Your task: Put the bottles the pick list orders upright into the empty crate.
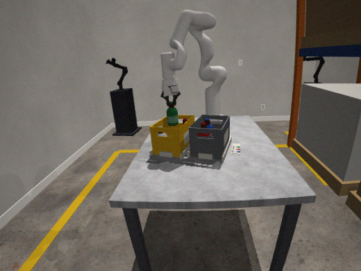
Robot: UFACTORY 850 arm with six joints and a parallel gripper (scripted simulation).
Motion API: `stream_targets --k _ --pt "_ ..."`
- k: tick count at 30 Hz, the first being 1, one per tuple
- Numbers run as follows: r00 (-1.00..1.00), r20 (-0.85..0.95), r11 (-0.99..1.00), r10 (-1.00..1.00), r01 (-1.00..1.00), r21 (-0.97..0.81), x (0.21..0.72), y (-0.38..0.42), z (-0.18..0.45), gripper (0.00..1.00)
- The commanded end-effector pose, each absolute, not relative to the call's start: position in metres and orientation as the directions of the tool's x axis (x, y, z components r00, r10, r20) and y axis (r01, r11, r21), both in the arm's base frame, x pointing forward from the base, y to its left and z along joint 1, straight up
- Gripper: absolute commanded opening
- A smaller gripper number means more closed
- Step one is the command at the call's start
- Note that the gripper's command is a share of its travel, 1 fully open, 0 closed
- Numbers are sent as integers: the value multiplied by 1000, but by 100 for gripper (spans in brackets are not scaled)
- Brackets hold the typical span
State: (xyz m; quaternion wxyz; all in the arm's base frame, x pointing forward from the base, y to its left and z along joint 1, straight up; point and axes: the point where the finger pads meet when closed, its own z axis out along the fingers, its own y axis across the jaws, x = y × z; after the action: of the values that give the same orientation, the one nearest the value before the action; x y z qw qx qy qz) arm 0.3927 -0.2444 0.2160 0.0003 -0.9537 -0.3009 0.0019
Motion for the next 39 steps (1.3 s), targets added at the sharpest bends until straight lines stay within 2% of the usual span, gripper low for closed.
stream_targets --k 1,39 --pt "819 -3 -819 574 574 0 393 -245 222 0" --pt "819 -3 -819 574 574 0 394 -245 277 0"
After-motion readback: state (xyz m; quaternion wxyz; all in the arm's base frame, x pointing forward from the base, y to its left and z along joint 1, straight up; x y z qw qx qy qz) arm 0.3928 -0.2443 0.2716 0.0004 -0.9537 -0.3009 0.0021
